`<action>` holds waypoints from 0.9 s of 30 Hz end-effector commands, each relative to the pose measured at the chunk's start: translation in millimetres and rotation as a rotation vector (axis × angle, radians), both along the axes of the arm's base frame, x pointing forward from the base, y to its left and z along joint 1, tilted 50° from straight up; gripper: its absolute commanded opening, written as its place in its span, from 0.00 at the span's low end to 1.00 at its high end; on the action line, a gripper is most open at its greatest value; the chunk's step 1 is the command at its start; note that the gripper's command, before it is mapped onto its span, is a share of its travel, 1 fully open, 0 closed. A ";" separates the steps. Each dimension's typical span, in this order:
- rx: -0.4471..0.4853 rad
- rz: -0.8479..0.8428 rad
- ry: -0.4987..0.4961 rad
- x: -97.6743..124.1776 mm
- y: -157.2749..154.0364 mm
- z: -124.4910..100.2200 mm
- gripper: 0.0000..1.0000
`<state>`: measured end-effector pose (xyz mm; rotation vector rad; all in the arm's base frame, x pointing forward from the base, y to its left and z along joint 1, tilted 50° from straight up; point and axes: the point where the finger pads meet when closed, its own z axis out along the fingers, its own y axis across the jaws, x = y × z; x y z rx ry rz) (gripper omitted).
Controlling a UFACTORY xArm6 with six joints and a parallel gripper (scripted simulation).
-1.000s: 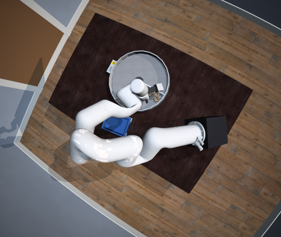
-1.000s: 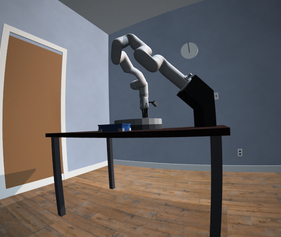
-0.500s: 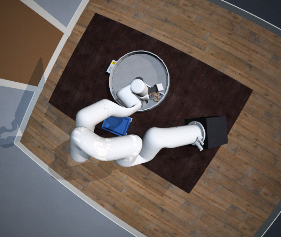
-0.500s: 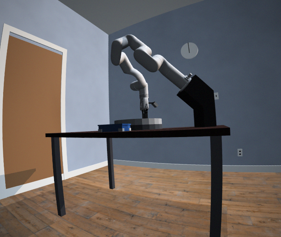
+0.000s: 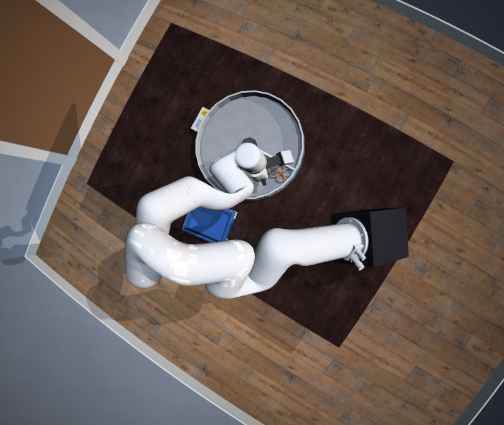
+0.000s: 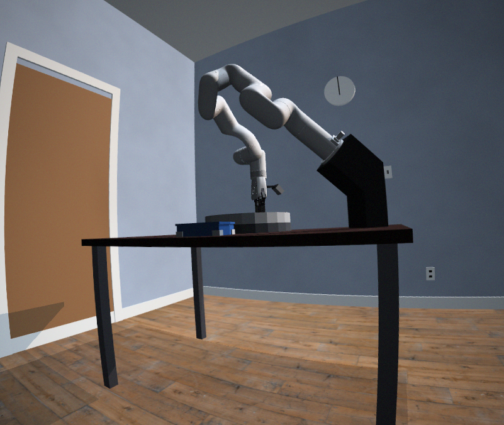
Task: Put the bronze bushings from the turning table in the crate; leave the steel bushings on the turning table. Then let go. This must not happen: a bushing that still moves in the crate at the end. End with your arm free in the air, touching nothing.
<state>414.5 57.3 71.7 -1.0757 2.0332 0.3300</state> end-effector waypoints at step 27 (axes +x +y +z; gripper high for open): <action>-0.001 -0.001 -0.001 12.8 12.6 -15.1 0.40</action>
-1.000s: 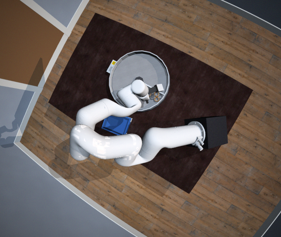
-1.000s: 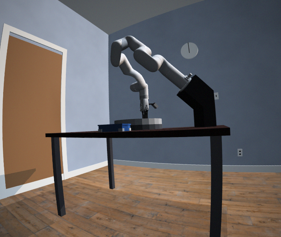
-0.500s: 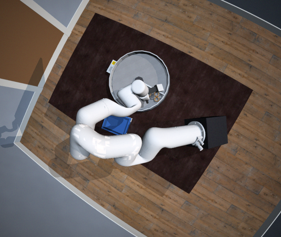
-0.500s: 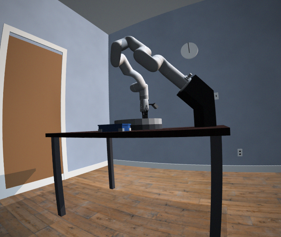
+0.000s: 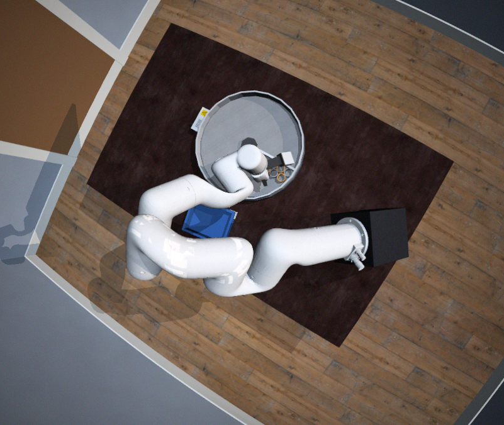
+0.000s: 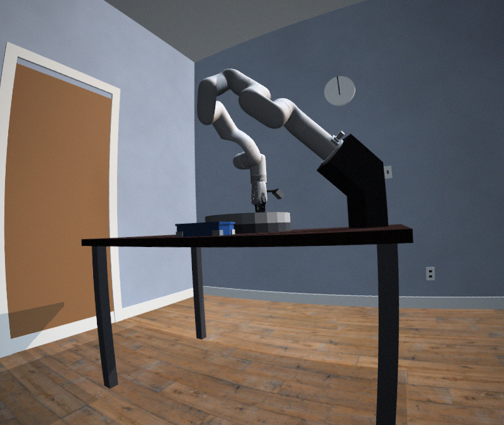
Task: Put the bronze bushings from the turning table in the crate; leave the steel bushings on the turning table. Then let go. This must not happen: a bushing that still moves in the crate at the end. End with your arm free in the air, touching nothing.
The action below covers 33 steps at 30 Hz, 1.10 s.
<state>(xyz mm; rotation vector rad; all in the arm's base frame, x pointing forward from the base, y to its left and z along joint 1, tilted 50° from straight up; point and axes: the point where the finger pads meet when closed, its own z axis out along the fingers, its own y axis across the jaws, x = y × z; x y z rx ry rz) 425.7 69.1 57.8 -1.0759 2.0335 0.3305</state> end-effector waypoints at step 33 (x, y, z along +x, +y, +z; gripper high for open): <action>-0.001 -0.001 -0.001 1.8 0.9 -1.2 0.00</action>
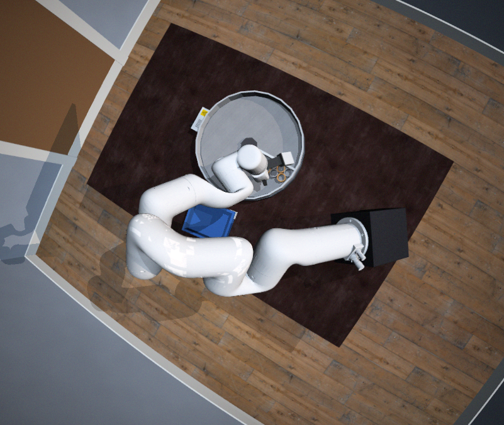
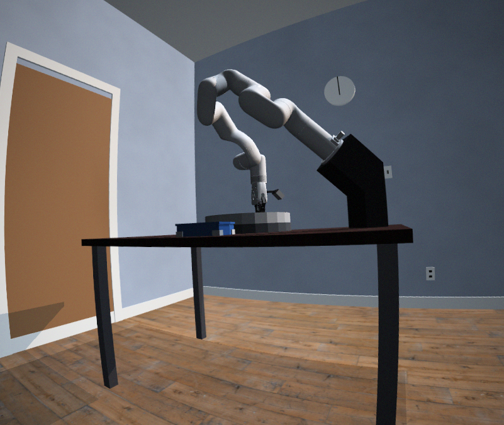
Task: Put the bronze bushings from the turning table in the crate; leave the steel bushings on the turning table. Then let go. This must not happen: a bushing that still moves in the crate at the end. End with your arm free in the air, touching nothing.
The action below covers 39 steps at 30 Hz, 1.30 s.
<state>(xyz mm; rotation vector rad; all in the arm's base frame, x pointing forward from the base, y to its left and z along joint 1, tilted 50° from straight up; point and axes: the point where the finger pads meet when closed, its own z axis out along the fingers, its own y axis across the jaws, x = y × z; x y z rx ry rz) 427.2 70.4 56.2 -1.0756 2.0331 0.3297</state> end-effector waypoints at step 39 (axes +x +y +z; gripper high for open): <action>0.000 -0.001 -0.001 -22.2 -23.6 27.9 0.00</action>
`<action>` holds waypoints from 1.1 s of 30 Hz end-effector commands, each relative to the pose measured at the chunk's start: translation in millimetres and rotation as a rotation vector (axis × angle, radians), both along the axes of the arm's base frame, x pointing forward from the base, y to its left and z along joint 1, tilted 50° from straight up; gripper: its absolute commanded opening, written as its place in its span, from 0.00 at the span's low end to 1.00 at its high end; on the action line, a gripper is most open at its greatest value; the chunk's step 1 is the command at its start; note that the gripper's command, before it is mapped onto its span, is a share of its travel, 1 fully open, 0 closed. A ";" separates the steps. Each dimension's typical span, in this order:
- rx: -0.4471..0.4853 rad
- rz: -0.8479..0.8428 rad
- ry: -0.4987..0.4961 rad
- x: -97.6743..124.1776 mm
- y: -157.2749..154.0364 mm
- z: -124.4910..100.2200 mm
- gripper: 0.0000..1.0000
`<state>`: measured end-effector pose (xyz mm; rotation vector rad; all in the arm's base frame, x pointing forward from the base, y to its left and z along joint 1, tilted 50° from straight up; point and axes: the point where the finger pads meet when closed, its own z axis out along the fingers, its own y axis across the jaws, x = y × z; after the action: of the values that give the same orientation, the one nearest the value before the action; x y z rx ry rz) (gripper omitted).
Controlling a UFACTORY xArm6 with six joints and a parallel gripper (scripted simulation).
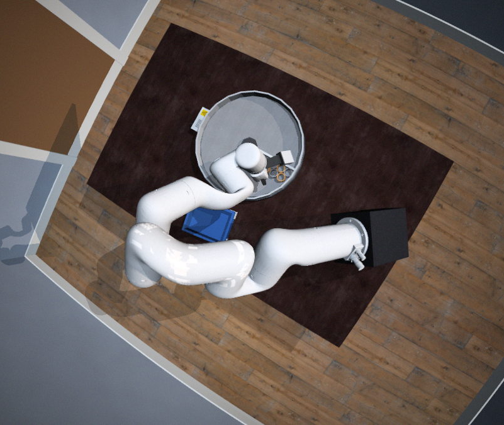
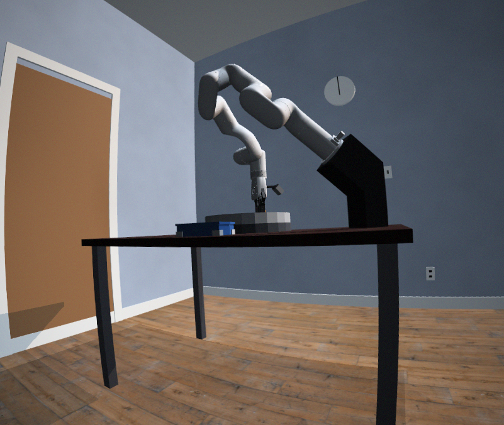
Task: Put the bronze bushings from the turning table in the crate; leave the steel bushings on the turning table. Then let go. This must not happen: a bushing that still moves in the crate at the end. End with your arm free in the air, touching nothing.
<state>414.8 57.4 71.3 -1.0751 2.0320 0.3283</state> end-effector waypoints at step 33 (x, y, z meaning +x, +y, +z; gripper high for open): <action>0.000 0.000 0.001 -22.6 -17.2 33.2 0.00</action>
<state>392.0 36.6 100.7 -1.0753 2.0338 0.3305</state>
